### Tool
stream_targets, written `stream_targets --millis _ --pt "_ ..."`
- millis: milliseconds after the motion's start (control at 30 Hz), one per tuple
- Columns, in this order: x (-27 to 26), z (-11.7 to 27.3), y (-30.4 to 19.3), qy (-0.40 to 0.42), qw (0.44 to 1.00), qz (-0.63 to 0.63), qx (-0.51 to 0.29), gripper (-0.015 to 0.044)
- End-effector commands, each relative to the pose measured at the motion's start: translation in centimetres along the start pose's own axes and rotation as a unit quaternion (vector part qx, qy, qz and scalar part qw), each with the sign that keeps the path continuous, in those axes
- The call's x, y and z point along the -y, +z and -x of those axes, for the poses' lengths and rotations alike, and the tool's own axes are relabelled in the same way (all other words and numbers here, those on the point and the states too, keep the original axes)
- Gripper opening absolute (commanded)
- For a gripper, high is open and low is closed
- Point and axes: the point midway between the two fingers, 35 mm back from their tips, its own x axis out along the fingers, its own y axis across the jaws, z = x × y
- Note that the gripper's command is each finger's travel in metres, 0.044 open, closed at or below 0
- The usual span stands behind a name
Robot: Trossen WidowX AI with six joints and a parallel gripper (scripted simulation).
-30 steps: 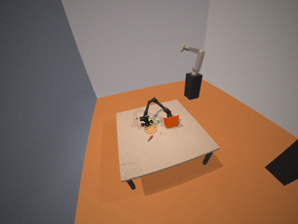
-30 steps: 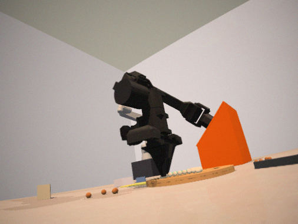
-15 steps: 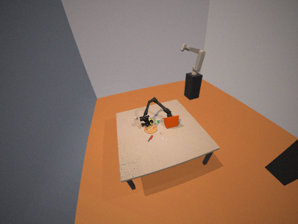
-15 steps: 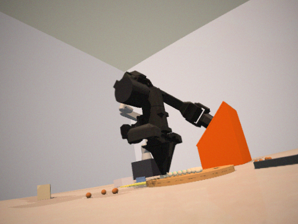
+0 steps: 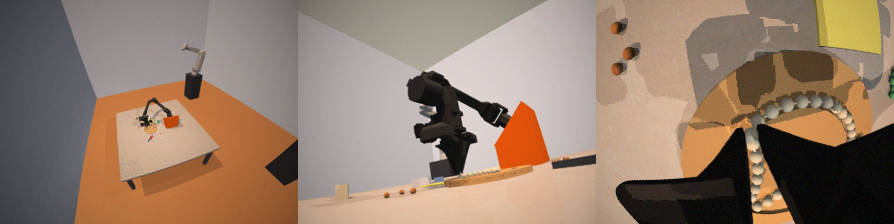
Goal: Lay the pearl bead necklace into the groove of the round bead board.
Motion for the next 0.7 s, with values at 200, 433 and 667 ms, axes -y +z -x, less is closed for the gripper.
stream_targets --millis 200,433,667 --pt "-0.09 -0.35 0.08 0.000 1.000 -0.001 0.000 0.0079" --pt "-0.09 -0.35 0.08 0.000 1.000 -0.001 0.000 0.0263" --pt "-0.02 -0.30 0.02 -0.001 1.000 0.001 0.000 0.0440"
